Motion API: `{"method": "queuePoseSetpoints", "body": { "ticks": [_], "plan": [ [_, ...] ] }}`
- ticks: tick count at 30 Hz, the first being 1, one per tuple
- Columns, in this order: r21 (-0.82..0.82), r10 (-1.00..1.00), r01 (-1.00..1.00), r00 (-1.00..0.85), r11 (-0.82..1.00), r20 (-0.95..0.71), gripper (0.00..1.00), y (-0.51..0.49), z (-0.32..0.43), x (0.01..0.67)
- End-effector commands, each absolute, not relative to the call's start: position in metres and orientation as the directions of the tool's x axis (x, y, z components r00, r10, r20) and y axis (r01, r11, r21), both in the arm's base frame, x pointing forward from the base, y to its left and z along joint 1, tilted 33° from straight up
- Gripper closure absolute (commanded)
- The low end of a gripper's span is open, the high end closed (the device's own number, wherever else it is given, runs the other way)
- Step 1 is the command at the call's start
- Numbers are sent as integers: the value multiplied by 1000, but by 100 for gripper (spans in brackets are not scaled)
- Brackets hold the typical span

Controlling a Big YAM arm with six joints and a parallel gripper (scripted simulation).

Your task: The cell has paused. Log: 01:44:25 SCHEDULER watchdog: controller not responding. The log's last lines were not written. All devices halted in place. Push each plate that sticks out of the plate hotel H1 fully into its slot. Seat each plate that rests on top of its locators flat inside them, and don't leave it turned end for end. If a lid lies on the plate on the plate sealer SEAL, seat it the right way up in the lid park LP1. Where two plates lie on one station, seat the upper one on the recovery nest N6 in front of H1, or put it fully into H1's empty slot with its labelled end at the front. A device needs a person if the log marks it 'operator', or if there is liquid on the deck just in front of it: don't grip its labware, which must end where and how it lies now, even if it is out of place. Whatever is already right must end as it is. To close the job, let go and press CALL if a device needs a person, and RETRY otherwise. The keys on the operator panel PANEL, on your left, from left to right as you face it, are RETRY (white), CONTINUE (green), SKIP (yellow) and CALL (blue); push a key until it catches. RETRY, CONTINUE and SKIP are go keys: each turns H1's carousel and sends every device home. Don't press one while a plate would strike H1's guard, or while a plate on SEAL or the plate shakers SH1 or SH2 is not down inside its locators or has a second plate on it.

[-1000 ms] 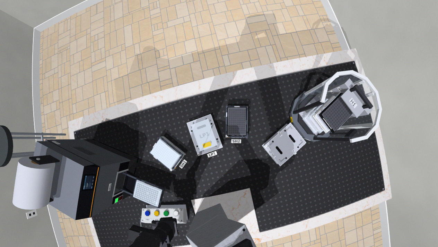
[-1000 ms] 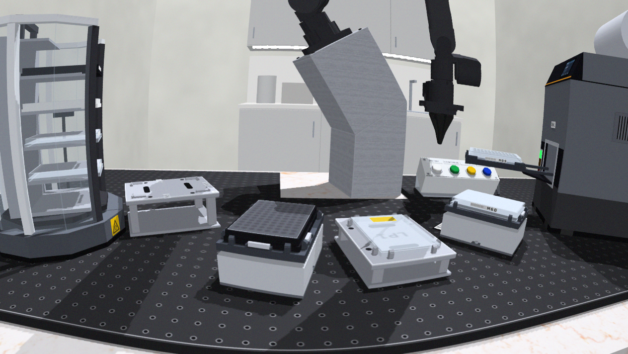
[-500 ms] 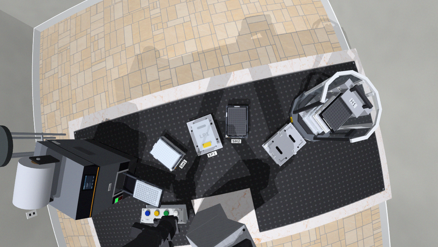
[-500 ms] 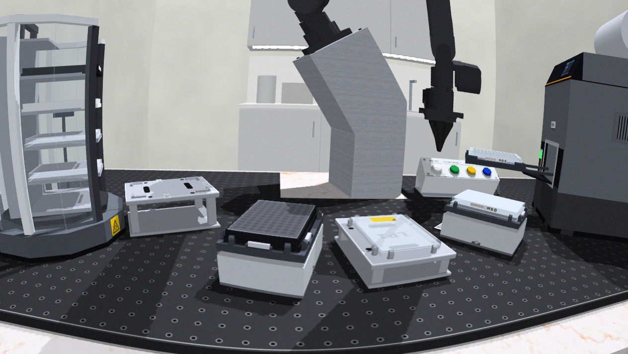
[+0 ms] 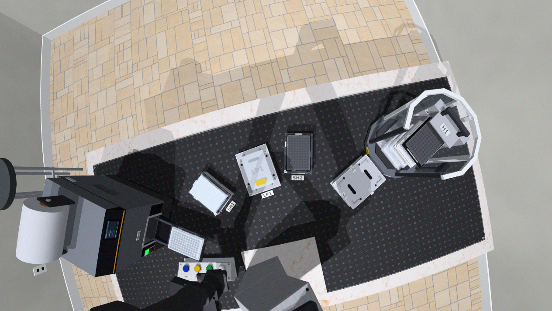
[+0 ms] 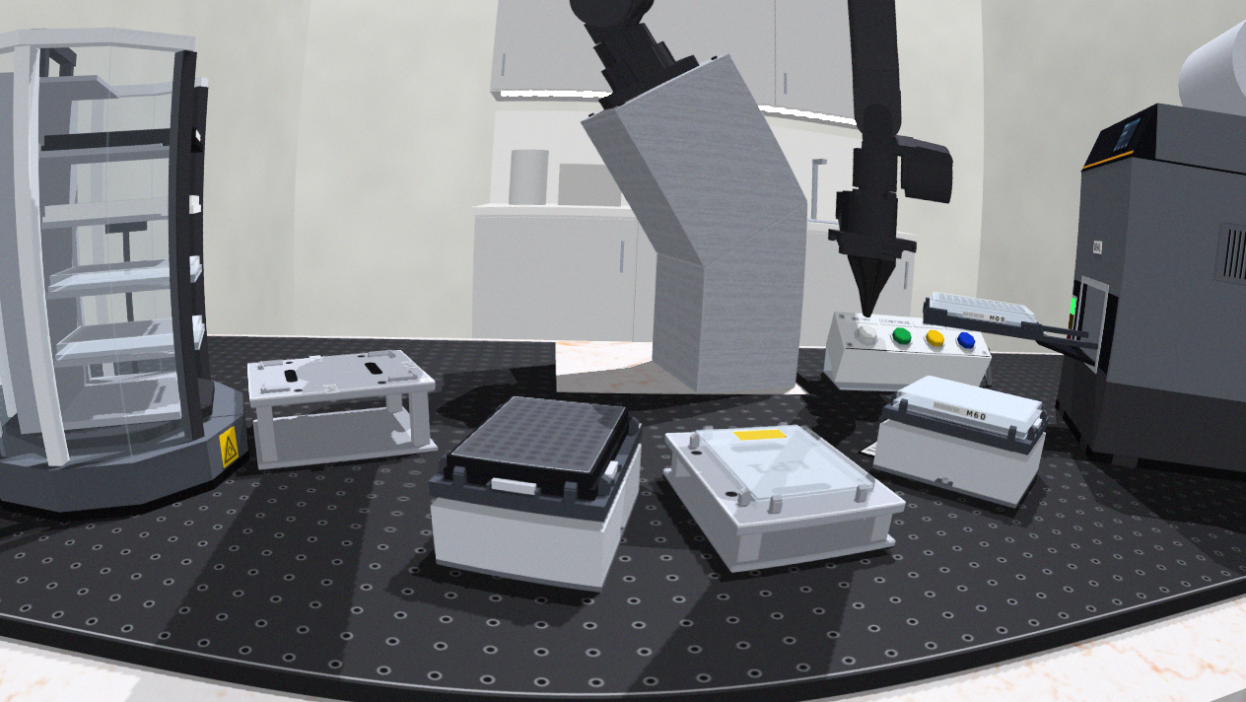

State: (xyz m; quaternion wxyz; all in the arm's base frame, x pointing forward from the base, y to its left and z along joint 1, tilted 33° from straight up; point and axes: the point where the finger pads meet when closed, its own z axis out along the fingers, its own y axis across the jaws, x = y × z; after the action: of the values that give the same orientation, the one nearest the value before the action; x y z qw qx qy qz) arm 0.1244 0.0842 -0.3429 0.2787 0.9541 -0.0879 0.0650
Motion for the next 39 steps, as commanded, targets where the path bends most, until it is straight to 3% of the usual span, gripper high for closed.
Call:
{"method": "queuePoseSetpoints", "body": {
  "ticks": [1,39],
  "plan": [
    [490,-137,-212,973,-846,184,100,96,-347,137],
    [511,-135,-205,976,-835,171,100,75,-363,130]
  ]
}}
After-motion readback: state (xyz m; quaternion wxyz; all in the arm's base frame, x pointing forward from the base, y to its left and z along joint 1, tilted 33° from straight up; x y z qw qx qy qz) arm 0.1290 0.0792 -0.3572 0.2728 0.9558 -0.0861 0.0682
